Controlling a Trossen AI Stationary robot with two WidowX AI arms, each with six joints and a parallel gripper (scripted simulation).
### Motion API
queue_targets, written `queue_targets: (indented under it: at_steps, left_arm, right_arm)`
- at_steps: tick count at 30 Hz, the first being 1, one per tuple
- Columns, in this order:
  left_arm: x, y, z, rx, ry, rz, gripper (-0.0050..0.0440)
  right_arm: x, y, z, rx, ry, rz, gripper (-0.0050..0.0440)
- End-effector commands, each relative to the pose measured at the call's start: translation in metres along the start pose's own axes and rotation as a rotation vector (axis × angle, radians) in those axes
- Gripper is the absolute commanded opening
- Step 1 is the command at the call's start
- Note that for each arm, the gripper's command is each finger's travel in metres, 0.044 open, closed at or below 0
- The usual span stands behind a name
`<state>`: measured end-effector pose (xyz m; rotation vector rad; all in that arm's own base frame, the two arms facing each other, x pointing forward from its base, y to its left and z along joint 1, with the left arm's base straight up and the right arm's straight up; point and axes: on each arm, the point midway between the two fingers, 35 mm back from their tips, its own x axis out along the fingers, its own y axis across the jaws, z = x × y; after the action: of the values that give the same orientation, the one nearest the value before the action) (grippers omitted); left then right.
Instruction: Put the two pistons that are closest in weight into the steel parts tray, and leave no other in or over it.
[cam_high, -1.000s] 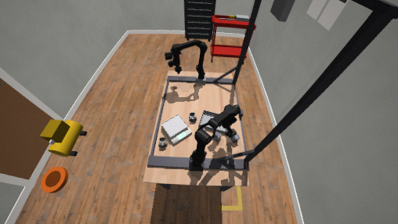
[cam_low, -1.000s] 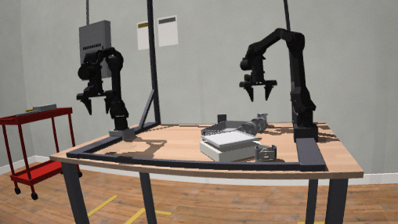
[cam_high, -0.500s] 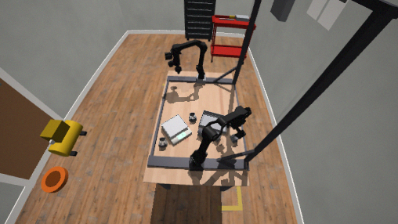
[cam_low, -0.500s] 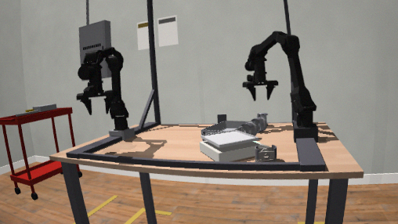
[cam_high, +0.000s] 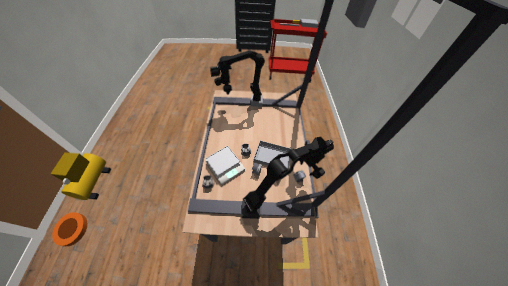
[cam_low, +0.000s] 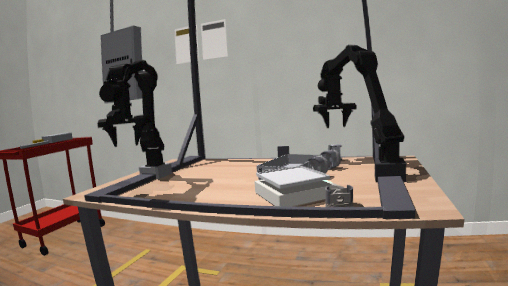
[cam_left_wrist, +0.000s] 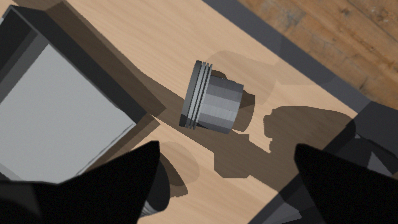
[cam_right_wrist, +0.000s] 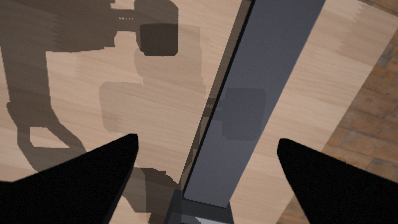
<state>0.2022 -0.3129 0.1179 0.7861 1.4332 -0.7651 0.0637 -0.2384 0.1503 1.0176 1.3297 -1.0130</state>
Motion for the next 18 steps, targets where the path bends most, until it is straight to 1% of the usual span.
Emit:
queue_targets:
  at_steps: [1,5,7,18]
  left_arm:
    - [-0.0114,-0.0048,0.0109,-0.05,-0.029,0.006,0.0378]
    - [-0.0113,-0.0037,0.0109,-0.159,-0.022,0.014,0.0378]
    - [-0.0113,-0.0037,0.0109,-0.159,-0.022,0.014,0.0378]
    - [-0.0112,-0.0047,0.0108,-0.449,-0.004,0.033,0.0378]
  right_arm:
    - [-0.0083,-0.0002,0.0048,0.001,-0.032,0.002,0.04]
    - [-0.0083,-0.0002,0.0048,0.001,-0.032,0.002,0.04]
    - [-0.0083,-0.0002,0.0048,0.001,-0.032,0.002,0.04]
    - [-0.0083,-0.0002,0.0048,0.001,-0.032,0.002,0.04]
